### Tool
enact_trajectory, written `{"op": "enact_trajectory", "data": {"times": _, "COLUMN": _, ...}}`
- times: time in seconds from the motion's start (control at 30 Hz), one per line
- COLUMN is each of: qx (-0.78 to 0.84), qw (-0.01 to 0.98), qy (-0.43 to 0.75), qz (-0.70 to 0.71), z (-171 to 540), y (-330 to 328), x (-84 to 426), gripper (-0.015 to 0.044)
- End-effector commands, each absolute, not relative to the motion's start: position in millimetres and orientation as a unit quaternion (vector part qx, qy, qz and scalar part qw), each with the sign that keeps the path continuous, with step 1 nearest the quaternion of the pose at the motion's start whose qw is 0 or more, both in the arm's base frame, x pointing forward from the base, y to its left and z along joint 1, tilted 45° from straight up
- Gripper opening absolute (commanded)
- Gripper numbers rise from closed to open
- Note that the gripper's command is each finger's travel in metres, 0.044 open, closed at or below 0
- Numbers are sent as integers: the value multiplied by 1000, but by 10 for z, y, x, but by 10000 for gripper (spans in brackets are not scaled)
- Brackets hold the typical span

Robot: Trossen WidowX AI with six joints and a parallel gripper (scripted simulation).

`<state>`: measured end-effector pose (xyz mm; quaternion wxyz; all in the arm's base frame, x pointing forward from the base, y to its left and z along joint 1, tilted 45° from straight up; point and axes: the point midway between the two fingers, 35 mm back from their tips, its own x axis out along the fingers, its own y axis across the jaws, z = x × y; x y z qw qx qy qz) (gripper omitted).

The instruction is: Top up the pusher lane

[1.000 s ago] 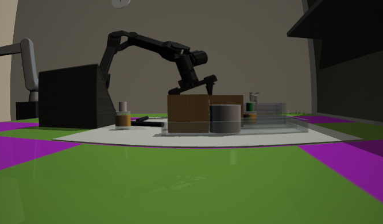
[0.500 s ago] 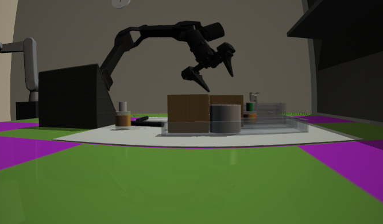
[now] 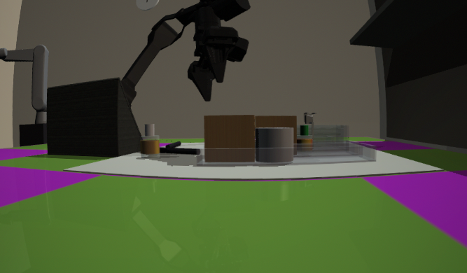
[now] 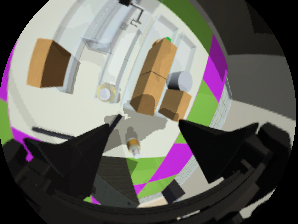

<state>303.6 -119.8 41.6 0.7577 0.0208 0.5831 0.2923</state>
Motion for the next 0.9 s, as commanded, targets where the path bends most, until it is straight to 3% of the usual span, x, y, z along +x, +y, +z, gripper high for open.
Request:
{"op": "enact_trajectory", "data": {"times": 0.0, "qx": 143, "qw": 710, "qy": 632, "qz": 276, "z": 72, "y": -1426, "x": 2464, "gripper": 440}}
{"op": "enact_trajectory", "data": {"times": 0.17, "qx": 262, "qw": 662, "qy": 650, "qz": 267, "z": -156, "y": -1549, "x": 1925, "gripper": 440}}
{"op": "enact_trajectory", "data": {"times": 0.87, "qx": 264, "qw": 661, "qy": 650, "qz": 267, "z": -478, "y": -1215, "x": 1951, "gripper": 440}}
